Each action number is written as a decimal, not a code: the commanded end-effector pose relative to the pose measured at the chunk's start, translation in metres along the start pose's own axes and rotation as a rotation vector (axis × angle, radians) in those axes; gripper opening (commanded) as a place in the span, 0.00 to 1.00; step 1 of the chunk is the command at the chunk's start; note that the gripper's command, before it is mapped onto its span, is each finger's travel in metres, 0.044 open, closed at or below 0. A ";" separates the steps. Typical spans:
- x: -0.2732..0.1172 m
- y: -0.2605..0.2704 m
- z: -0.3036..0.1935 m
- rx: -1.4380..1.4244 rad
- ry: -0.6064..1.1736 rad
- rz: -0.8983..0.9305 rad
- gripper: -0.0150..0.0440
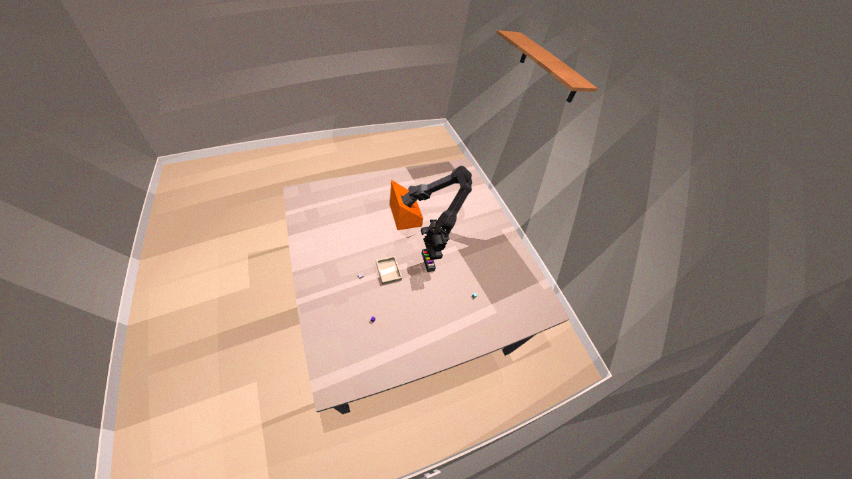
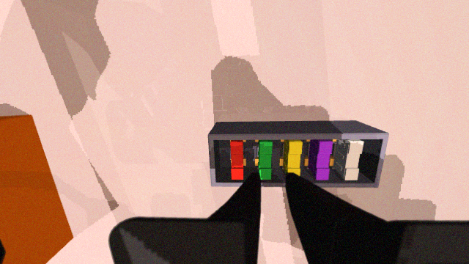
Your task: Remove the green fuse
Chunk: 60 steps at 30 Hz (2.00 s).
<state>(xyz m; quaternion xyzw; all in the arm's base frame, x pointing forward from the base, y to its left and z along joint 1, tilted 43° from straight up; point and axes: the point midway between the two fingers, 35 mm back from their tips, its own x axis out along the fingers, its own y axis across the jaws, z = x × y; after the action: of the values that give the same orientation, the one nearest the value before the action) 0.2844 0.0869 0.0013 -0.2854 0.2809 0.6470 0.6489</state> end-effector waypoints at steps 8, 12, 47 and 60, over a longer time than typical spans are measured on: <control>0.012 0.001 -0.001 0.008 -0.003 0.005 0.38; 0.016 0.001 -0.001 0.008 -0.003 0.005 0.38; 0.032 0.001 -0.001 0.003 0.000 0.004 0.33; 0.031 0.001 -0.001 0.003 0.000 0.004 0.25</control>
<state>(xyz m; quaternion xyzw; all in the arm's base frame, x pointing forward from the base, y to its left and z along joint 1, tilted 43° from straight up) 0.2835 0.1079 -0.0226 -0.2833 0.2828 0.6476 0.6483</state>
